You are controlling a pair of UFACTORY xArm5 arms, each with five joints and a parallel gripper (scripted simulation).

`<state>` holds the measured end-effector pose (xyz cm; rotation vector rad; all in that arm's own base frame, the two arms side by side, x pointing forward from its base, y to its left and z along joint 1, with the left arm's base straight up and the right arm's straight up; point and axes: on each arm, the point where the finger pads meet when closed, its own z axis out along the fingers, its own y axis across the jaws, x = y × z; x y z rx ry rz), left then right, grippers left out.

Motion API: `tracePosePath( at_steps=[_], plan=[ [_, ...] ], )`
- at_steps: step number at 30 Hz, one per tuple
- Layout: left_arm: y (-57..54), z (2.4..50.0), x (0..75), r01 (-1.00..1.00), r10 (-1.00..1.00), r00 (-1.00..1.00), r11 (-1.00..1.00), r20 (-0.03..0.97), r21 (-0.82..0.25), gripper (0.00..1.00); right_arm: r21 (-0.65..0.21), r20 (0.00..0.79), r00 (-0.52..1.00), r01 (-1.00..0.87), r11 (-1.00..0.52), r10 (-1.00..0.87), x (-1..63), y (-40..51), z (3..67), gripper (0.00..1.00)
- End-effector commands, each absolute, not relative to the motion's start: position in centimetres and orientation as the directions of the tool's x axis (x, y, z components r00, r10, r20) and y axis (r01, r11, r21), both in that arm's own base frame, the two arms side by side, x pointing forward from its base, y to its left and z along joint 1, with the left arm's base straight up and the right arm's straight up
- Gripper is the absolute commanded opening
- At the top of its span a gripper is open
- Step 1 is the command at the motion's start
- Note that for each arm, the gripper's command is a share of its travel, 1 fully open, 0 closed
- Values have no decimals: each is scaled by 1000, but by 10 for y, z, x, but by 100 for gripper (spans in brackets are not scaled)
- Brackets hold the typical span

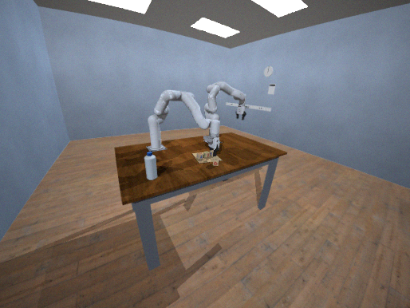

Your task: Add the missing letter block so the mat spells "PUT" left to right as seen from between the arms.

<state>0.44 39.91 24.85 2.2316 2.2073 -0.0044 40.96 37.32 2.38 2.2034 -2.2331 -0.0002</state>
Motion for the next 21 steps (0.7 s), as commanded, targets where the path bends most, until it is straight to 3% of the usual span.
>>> tracePosePath(
  at_steps=[1, 13, 21],
  plan=[
    [400, 250, 4, 1000, 1000, 11, -11, 0, 0, 100, 0, 0, -13, -1000, 13, -1000, 411, 374, 26, 41],
    [400, 250, 4, 1000, 1000, 11, -11, 0, 0, 100, 0, 0, -13, -1000, 13, -1000, 411, 374, 26, 41],
    [400, 250, 4, 1000, 1000, 11, -11, 0, 0, 100, 0, 0, -13, -1000, 13, -1000, 411, 374, 26, 54]
  ],
)
